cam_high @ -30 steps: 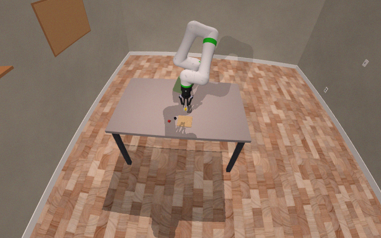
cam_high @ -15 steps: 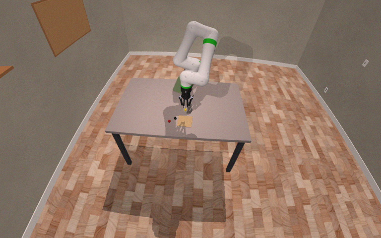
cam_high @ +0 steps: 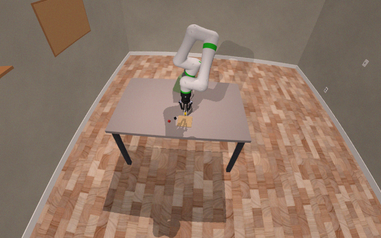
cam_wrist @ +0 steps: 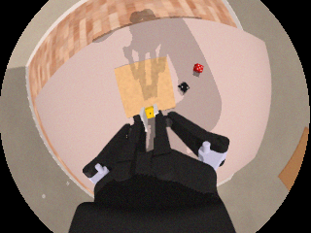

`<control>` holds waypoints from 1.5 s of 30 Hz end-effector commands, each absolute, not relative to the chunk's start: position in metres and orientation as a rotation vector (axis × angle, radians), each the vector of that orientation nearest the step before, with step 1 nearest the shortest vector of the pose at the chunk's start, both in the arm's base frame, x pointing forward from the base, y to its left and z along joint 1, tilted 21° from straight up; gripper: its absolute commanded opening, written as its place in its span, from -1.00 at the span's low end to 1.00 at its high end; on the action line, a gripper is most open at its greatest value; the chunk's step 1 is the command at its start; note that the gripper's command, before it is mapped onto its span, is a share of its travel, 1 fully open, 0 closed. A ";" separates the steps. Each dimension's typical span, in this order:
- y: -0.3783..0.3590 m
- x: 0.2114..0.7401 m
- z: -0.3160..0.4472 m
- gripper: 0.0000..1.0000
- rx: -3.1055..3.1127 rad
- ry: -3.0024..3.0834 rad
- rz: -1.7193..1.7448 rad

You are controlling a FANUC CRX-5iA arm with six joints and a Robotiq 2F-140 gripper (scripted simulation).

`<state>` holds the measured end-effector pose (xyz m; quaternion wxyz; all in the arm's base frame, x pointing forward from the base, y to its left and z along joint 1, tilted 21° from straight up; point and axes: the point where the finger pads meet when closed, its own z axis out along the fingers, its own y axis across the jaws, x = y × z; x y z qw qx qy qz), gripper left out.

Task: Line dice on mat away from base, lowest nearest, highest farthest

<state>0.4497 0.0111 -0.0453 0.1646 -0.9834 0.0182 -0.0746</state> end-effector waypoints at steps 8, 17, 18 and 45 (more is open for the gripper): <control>0.020 0.455 -0.073 -0.81 -2.802 0.052 -0.214; 0.021 0.456 -0.077 -0.81 -2.802 0.052 -0.214; 0.021 0.456 -0.077 -0.81 -2.802 0.052 -0.214; 0.021 0.456 -0.077 -0.81 -2.802 0.052 -0.214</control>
